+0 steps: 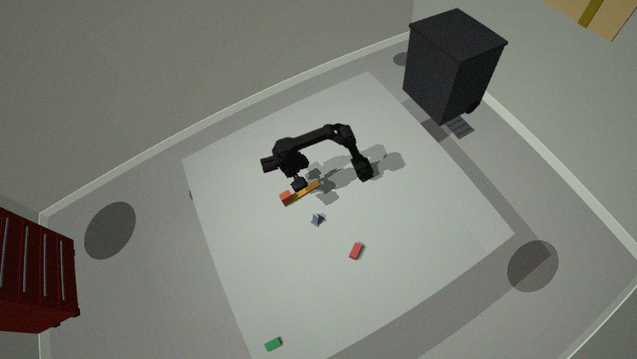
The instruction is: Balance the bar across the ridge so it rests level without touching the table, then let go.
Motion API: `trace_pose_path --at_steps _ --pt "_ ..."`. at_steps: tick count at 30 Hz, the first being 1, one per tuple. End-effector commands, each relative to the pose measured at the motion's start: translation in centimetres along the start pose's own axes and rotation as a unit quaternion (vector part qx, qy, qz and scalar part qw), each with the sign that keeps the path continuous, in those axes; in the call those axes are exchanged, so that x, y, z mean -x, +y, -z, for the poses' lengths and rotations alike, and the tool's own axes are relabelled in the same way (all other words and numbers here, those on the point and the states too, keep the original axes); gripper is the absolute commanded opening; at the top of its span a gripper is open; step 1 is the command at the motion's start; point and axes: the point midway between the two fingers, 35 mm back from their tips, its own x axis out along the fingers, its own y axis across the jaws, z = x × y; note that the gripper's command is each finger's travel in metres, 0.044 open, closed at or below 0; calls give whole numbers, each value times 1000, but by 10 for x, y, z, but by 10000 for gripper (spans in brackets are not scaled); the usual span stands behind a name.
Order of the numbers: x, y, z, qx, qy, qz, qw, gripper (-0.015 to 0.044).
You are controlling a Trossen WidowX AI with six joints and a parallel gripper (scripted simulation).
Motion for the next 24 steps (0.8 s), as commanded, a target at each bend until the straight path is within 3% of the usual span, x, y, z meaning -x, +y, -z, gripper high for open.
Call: trace_pose_path --at_steps 1,17,24 --pt "-4 1 -3 -5 -8 -1 1000 315" --pt "-100 2 -4 -5 -8 -1 1000 315" --pt "-106 1 -5 -5 -8 -1 1000 315"
